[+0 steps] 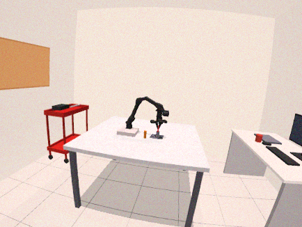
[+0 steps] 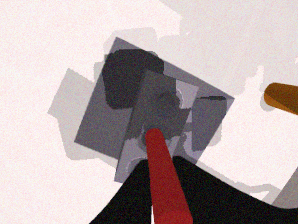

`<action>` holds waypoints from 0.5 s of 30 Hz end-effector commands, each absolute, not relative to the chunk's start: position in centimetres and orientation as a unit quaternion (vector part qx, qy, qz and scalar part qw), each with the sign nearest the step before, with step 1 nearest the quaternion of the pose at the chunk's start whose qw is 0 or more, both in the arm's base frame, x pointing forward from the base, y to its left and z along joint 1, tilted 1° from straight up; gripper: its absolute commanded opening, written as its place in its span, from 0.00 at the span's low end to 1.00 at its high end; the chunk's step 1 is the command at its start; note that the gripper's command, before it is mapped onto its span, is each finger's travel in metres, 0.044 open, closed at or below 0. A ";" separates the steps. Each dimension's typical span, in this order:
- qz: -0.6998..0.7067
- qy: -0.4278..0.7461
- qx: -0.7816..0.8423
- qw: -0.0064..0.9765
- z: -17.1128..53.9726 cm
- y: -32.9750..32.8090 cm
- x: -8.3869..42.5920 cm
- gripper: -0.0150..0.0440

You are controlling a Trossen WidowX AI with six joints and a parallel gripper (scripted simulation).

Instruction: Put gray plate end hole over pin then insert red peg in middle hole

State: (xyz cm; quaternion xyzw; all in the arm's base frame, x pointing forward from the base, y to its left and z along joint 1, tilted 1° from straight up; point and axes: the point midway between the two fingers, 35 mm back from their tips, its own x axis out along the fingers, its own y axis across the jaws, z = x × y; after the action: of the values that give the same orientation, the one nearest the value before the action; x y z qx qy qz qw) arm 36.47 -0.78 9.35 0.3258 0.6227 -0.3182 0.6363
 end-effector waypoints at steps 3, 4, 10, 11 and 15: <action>-0.318 0.622 0.326 0.636 9.4 -0.8 36.5 0.25; -0.318 0.622 0.326 0.636 9.4 -0.8 36.5 0.25; -0.318 0.622 0.326 0.636 9.4 -0.8 36.5 0.43; -0.318 0.622 0.326 0.636 9.4 -0.8 36.5 0.48; -0.318 0.622 0.326 0.636 9.4 -0.8 36.5 0.51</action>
State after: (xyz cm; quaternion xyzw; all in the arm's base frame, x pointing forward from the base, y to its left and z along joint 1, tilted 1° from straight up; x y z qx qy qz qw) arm 36.48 -0.78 9.39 0.3262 0.6223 -0.3179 0.6366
